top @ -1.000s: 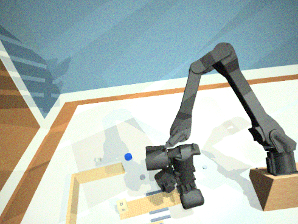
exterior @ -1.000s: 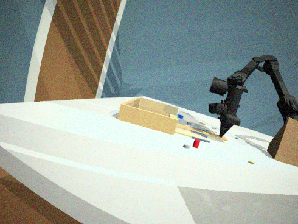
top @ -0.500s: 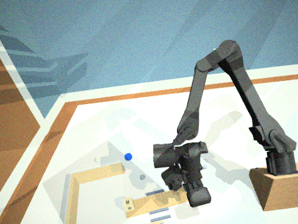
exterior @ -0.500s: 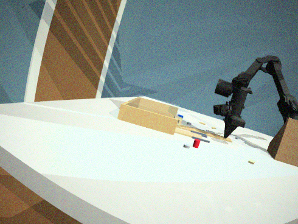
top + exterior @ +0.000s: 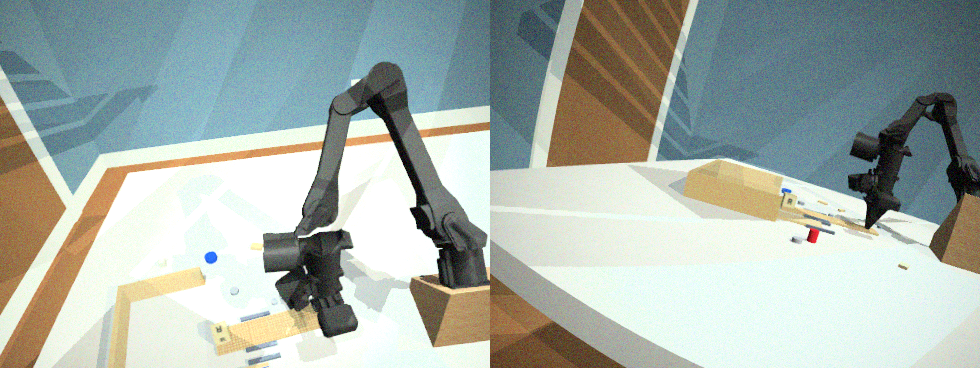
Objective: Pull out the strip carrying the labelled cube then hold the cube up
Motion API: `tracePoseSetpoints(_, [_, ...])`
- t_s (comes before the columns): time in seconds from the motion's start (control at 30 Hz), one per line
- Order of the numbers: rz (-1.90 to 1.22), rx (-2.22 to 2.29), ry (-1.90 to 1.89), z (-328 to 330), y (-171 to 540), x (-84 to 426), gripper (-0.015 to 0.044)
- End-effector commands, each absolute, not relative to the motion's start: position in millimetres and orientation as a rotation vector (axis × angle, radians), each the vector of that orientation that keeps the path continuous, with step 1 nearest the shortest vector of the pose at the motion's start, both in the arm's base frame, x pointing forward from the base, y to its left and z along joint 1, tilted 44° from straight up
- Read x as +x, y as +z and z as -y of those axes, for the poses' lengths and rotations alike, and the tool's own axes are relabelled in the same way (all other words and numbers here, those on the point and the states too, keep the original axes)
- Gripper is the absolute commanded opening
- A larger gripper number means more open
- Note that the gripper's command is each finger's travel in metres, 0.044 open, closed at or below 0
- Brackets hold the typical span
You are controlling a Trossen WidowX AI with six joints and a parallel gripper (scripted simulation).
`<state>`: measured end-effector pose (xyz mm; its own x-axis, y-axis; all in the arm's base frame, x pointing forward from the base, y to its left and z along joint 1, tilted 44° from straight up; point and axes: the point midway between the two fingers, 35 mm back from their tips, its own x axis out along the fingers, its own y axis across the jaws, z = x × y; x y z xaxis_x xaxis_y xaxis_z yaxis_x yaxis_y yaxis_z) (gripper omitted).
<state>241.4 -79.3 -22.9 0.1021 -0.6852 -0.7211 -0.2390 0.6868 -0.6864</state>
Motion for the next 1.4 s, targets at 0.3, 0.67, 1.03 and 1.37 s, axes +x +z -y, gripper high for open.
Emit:
tracePoseSetpoints(0.3, [-1.509, -0.814, -0.395, 88, -25, 215, 0.0])
tracePoseSetpoints(0.67, [-1.509, -0.814, -0.395, 89, -25, 214, 0.0])
tracePoseSetpoints(1.03, [-1.509, -0.814, -0.395, 89, -25, 214, 0.0])
tracePoseSetpoints(1.37, [-1.509, -0.814, -0.395, 89, -25, 214, 0.0])
